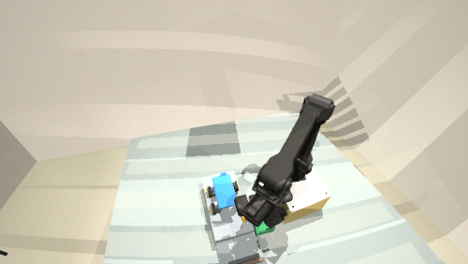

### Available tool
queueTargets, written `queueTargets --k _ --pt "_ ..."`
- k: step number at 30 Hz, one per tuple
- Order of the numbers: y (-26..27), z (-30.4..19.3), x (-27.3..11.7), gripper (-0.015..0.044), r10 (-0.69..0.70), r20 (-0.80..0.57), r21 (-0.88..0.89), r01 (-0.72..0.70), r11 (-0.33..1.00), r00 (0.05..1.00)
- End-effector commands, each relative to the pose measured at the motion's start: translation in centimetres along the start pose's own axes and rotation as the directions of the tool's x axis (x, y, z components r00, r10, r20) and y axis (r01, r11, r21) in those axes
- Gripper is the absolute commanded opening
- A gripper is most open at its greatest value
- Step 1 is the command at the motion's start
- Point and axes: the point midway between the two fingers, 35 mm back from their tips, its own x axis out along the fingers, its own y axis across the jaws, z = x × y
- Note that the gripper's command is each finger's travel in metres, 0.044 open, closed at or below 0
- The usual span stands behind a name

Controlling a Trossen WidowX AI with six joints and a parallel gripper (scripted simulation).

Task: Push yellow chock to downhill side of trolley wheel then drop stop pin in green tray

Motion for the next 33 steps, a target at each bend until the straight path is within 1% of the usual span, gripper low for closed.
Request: queueTargets --k 1,5,11,17,25,33 --pt "0.09 0.58 0.0 0.0 0.008 -0.002 0.005 -0.008 1.0 1.0" --pt "0.1 0.55 0.01 0.0 0.006 0.006 -0.033 -0.006 0.999 1.0" --pt "0.15 0.41 0.04 0.0 -0.002 0.042 -0.208 0.011 0.978 0.999" --pt "0.18 0.27 0.07 0.0 -0.007 0.078 -0.379 0.036 0.925 0.997" --pt "0.19 0.09 0.12 0.0 -0.006 0.125 -0.584 0.078 0.808 0.992" --pt "0.17 -0.08 0.17 0.0 0.0 0.171 -0.752 0.131 0.646 0.985"
